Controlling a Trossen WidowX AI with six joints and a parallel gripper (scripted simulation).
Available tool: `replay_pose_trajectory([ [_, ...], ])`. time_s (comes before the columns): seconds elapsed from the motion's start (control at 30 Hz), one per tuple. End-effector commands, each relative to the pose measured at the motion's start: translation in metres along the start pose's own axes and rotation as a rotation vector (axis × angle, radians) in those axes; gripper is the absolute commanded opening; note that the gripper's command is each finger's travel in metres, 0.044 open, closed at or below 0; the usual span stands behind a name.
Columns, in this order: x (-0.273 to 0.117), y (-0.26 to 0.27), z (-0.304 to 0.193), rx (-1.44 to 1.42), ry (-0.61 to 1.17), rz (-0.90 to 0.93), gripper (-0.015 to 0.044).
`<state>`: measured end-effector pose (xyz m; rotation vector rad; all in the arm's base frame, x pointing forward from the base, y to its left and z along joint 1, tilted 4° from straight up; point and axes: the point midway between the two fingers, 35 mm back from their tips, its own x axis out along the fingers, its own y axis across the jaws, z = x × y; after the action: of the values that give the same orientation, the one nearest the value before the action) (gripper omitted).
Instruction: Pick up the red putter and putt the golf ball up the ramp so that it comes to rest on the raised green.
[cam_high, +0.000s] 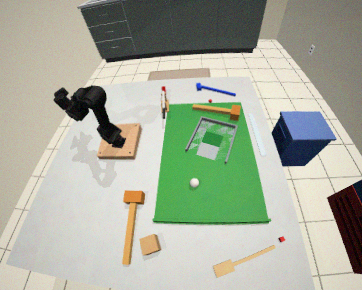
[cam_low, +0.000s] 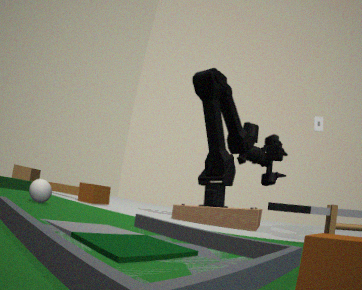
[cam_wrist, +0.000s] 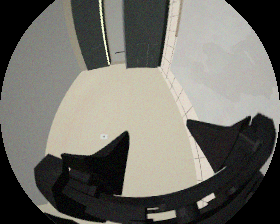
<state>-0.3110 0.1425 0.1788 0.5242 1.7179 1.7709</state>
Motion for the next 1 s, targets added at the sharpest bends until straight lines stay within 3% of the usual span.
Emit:
replay_pose_trajectory([
  [0.0, 0.001, -0.001, 0.002, -0.011, -0.005, -0.005, 0.0426],
  [0.27, 0.038, -0.031, 0.103, -0.446, -0.184, -0.288, 0.044],
  [0.47, 0.036, -0.061, 0.194, -0.711, -0.222, -0.583, 0.044],
  [0.7, -0.005, -0.097, 0.293, -0.901, -0.135, -0.924, 0.044],
  [0.97, -0.093, -0.133, 0.377, -0.978, 0.094, -1.207, 0.044],
])
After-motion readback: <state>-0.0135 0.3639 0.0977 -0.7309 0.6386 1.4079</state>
